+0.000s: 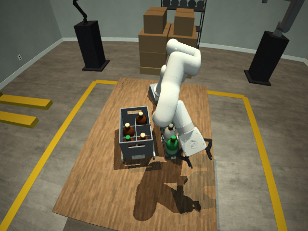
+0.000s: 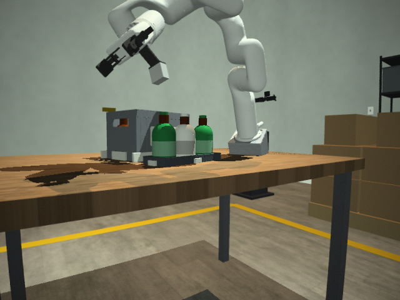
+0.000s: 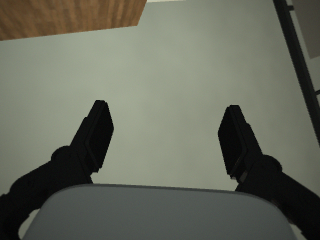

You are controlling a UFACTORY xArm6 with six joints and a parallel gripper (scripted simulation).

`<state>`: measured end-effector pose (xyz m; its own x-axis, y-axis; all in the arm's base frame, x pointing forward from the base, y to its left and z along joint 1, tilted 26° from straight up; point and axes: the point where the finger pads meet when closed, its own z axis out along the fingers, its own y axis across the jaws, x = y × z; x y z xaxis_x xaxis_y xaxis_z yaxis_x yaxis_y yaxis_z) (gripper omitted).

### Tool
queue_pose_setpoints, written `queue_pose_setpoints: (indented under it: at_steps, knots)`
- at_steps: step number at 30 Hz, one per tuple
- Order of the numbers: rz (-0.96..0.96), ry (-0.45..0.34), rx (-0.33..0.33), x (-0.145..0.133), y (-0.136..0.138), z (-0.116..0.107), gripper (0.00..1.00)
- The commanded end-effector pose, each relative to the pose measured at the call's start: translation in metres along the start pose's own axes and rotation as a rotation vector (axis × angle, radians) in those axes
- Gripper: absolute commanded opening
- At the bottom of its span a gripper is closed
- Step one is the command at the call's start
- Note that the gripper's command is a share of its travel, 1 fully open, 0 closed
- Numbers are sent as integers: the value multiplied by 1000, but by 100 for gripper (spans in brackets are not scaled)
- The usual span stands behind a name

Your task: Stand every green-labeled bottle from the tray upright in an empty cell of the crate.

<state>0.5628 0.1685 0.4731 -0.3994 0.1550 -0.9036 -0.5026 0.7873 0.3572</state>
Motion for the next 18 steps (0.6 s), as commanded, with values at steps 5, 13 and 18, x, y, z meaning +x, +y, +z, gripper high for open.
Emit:
queue_pose_setpoints:
  at_steps: [5, 13, 18]
  knots:
    - [-189, 101, 12, 13, -38, -21, 100]
    - [-270, 153, 21, 23, -59, -33, 100]
    - [-346, 209, 30, 32, -81, -47, 100]
